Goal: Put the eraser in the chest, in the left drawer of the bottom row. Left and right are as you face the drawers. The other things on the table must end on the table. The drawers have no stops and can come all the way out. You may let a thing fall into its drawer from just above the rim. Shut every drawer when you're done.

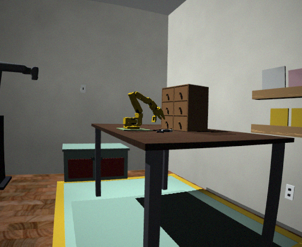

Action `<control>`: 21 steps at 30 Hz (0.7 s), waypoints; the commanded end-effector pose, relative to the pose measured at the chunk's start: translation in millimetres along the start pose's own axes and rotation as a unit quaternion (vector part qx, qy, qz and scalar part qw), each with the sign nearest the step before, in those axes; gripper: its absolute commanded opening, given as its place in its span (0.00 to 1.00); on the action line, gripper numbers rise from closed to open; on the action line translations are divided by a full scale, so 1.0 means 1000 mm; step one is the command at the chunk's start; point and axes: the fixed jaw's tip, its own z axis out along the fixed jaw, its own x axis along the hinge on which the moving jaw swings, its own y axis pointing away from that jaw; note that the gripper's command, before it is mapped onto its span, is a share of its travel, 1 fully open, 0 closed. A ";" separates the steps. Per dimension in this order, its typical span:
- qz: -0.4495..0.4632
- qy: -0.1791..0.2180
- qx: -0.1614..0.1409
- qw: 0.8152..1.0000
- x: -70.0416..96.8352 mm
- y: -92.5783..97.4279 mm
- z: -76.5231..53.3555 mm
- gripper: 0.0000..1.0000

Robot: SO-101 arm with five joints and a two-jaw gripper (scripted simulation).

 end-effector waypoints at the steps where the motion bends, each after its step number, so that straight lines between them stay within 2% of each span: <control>1: -0.005 0.004 0.003 1.000 0.004 -0.002 0.012 0.21; 13: -0.005 0.004 0.003 1.000 0.004 -0.002 0.012 0.21; 18: -0.003 0.004 0.002 1.000 0.004 -0.001 0.028 0.21; 21: -0.003 0.004 0.002 1.000 0.004 -0.001 0.028 0.21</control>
